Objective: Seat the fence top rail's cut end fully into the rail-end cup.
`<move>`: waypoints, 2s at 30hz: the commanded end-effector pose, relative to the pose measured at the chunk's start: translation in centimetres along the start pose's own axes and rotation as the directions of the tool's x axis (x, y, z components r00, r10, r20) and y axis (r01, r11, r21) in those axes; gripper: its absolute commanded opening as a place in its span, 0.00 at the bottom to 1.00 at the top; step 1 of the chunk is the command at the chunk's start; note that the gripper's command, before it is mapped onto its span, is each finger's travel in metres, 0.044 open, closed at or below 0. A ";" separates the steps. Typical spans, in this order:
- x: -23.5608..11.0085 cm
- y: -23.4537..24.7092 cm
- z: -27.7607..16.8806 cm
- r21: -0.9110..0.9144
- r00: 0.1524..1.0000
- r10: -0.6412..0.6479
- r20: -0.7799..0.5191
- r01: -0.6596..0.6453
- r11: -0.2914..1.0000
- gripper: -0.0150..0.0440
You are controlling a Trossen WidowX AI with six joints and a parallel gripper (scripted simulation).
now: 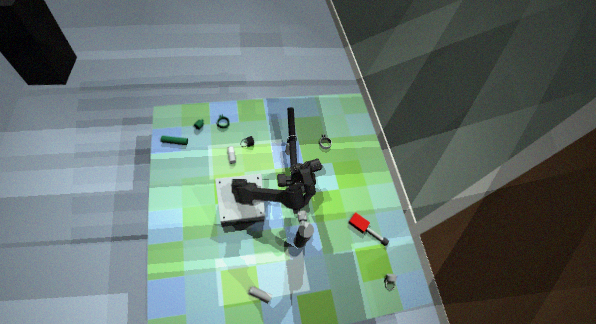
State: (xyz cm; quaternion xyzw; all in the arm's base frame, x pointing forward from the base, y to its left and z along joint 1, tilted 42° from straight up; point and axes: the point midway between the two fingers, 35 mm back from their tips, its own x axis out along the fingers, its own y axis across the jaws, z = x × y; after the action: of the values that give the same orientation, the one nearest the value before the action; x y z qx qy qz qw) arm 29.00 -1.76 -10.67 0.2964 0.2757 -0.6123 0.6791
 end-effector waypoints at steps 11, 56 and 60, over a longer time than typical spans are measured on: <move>-4.0 -0.2 0.4 0.000 0.986 -0.024 0.166 0.025 1.000 0.25; -8.2 0.3 1.5 0.000 0.957 0.001 0.291 -0.001 1.000 0.25; -8.1 0.3 1.8 0.000 0.957 0.000 0.291 0.000 1.000 0.25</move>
State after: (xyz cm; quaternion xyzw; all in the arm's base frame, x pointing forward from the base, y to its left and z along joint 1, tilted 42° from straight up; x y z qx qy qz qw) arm 28.40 2.51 -3.80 0.2020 0.1744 -0.6498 0.7117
